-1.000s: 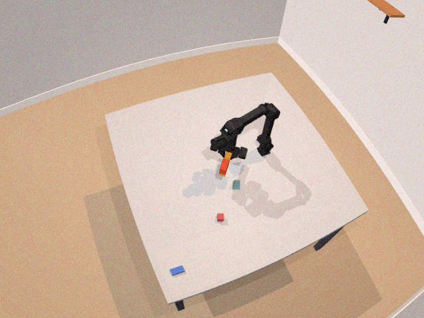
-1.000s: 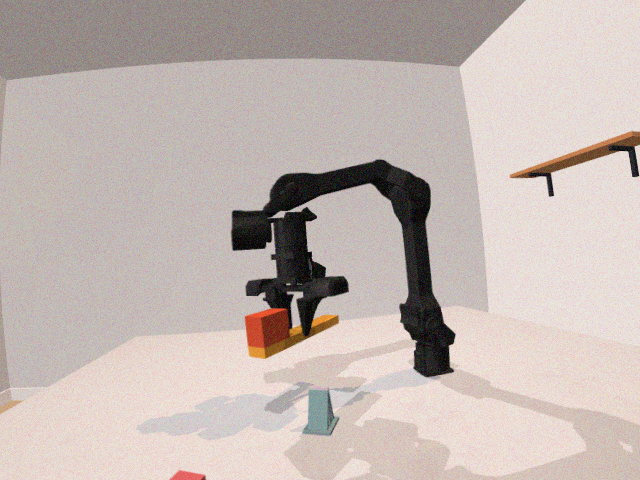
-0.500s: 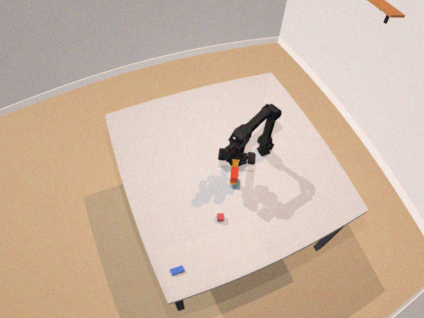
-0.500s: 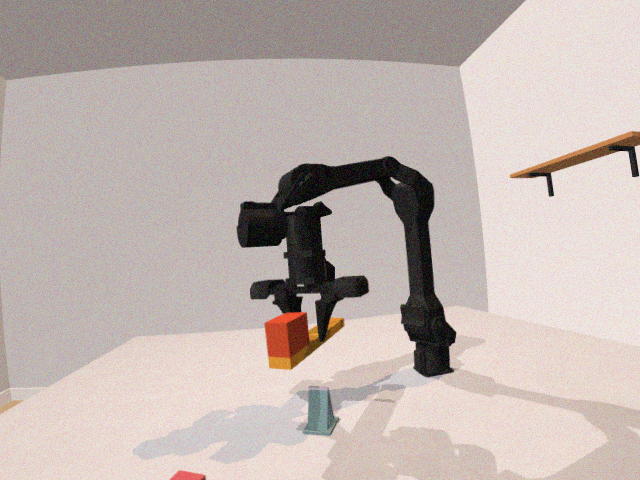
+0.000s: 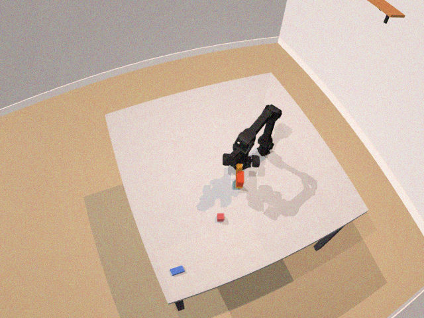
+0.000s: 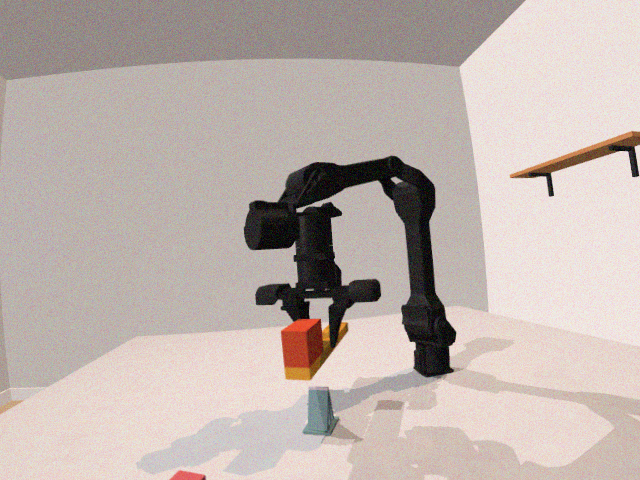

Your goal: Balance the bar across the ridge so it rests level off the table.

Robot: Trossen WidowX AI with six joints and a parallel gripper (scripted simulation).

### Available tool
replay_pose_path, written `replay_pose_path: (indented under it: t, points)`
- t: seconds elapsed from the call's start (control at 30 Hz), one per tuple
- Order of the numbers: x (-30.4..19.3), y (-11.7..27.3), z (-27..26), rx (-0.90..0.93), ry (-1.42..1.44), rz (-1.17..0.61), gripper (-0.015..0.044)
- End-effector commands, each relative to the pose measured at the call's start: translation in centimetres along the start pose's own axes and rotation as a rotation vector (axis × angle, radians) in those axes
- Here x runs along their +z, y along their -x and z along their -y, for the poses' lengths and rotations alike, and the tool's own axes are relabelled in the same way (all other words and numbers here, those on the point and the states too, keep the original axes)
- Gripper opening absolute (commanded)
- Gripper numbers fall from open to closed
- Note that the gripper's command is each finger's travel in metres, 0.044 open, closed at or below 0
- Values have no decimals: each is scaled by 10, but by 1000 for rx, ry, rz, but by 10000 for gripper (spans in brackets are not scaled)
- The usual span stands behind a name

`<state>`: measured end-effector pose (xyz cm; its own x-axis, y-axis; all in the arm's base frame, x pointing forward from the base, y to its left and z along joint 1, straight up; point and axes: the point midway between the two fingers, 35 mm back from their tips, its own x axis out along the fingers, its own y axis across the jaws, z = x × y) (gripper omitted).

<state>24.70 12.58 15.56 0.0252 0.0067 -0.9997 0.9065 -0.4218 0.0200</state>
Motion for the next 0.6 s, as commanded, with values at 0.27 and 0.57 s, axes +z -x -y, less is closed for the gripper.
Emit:
replay_pose_path:
  t: [0.27, 0.57]
  points:
    - [-2, -18, 1, -4, 1, -4, 0]
    - [-1, -33, 0, -4, 3, -4, 0]
